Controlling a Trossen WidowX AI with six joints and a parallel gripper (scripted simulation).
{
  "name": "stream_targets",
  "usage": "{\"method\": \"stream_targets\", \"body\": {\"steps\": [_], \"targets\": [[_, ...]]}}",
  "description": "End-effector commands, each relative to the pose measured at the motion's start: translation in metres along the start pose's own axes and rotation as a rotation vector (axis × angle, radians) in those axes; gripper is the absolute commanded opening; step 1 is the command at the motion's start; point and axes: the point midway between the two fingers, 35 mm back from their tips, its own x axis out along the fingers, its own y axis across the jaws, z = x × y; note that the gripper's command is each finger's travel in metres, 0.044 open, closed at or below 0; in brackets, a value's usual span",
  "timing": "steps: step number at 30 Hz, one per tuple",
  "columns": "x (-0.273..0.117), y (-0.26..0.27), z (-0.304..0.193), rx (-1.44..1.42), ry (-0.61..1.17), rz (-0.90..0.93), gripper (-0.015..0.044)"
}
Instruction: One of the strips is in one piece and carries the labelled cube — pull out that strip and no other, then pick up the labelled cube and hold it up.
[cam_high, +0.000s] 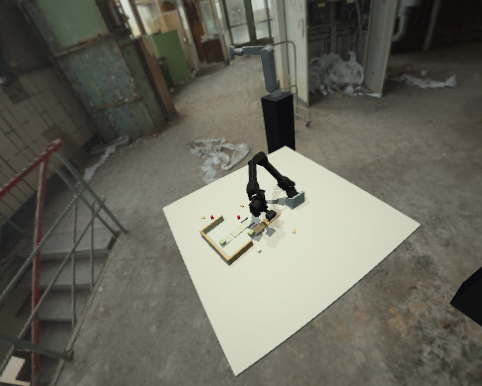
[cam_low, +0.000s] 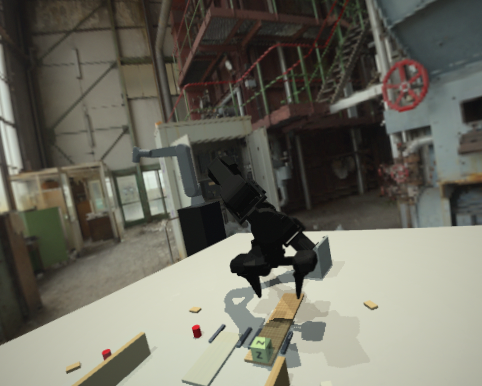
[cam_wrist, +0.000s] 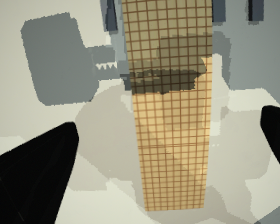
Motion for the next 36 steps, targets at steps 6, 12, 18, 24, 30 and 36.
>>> {"method": "stream_targets", "body": {"steps": [6,12,18,24,30,36], "targets": [[-0.003,0.000,0.034,-0.006,0.004,-0.008,0.0440],[-0.007,0.000,0.057,-0.005,0.003,-0.008,0.0440],[-0.009,0.000,0.079,-0.004,0.001,-0.008,0.0440],[-0.010,-0.001,0.102,-0.003,0.000,-0.008,0.0440],[-0.008,-0.002,0.122,-0.002,-0.001,-0.008,0.0440],[-0.003,-0.002,0.123,-0.002,-0.001,-0.008,0.0309]]}}
